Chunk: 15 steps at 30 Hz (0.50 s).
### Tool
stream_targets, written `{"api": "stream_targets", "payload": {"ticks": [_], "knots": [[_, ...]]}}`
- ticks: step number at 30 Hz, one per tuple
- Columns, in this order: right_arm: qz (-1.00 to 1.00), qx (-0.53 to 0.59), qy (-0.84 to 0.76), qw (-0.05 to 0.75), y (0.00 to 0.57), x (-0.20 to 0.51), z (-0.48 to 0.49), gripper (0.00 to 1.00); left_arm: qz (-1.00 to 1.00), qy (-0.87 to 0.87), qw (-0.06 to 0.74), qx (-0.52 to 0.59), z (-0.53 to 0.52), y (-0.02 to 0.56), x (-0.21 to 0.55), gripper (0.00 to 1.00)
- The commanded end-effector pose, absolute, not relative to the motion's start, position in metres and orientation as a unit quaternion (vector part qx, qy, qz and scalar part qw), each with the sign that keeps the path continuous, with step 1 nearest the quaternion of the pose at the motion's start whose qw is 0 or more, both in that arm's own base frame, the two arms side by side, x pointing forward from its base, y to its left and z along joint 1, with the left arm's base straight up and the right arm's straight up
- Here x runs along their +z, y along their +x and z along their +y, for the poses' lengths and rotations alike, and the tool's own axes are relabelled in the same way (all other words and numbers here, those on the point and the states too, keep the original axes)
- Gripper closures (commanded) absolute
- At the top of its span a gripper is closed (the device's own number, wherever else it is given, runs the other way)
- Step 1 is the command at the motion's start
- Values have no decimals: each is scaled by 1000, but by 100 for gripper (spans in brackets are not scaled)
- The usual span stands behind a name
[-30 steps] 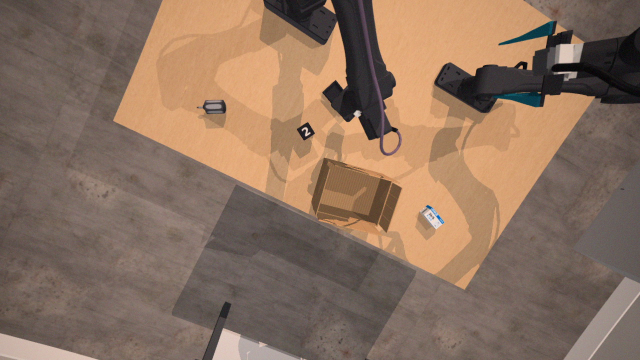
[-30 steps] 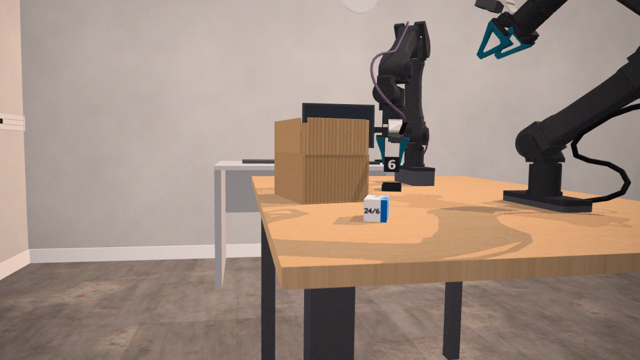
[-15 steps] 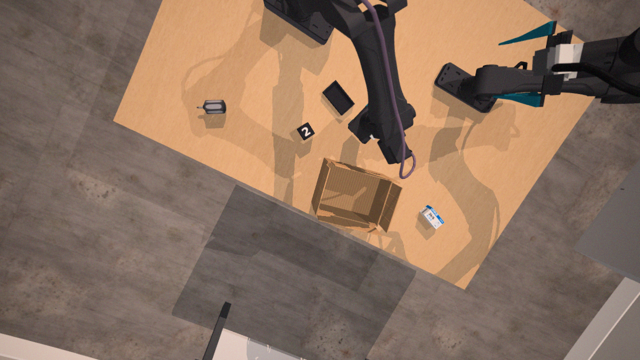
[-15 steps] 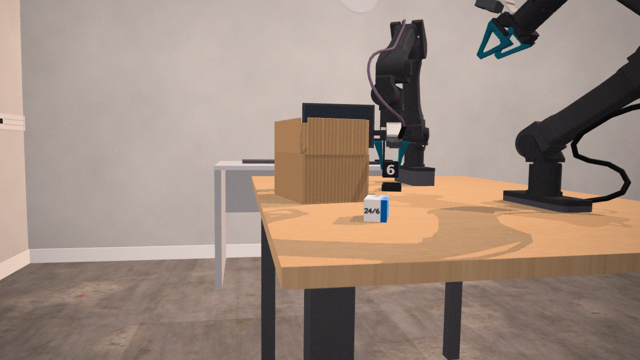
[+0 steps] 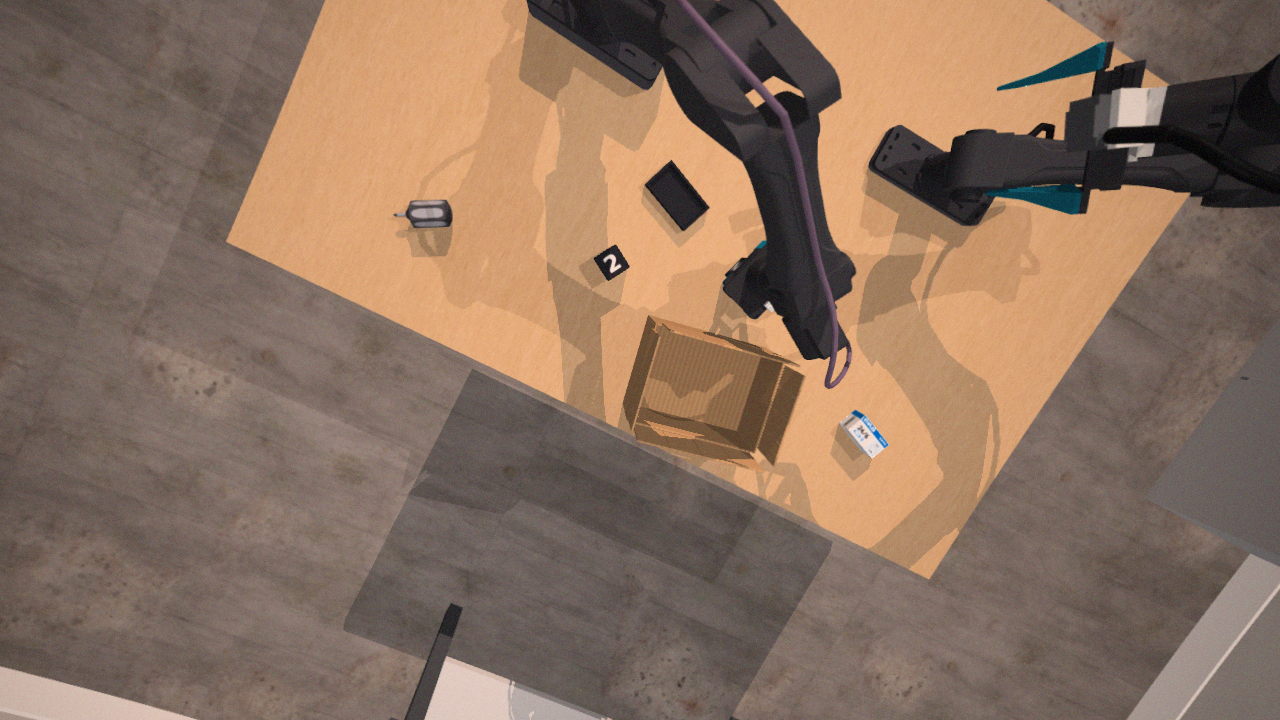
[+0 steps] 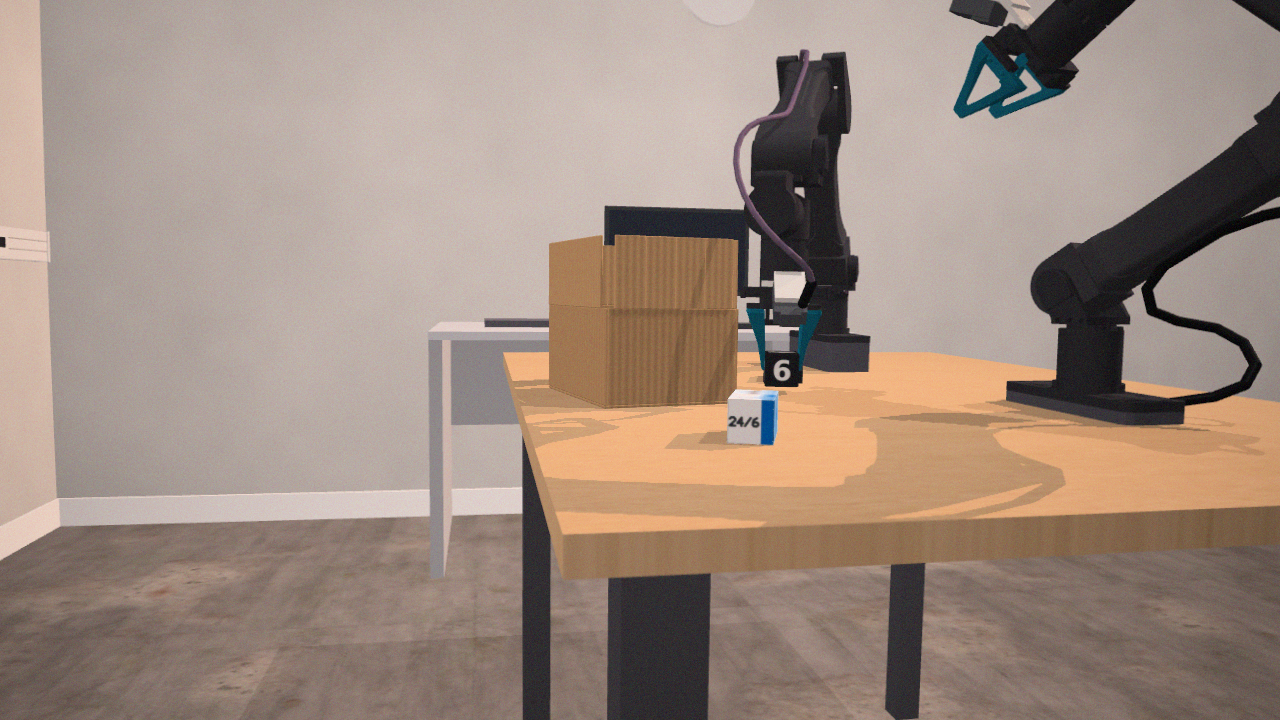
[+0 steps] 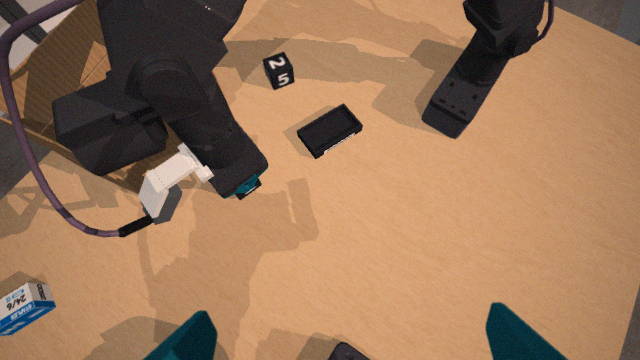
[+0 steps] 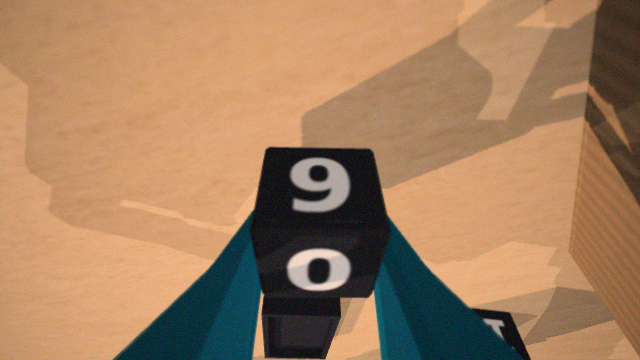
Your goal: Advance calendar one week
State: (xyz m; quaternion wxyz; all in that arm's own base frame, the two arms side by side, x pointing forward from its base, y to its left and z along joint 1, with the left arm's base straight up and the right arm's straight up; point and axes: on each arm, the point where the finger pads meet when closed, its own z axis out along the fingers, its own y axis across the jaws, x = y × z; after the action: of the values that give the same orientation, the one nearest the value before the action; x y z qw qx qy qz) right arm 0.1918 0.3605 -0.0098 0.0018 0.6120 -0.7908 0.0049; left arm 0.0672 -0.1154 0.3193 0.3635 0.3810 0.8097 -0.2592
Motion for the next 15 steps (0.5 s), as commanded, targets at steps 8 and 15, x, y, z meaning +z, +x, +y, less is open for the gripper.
{"api": "stream_targets", "payload": {"ticks": [8, 15], "knots": [[-851, 5, 525, -5, 196, -1, 367, 65, 804, 379, 371, -267, -109, 65, 326, 0], [-848, 5, 530, -6, 196, -1, 368, 65, 804, 379, 371, -267, -109, 65, 326, 0]]}}
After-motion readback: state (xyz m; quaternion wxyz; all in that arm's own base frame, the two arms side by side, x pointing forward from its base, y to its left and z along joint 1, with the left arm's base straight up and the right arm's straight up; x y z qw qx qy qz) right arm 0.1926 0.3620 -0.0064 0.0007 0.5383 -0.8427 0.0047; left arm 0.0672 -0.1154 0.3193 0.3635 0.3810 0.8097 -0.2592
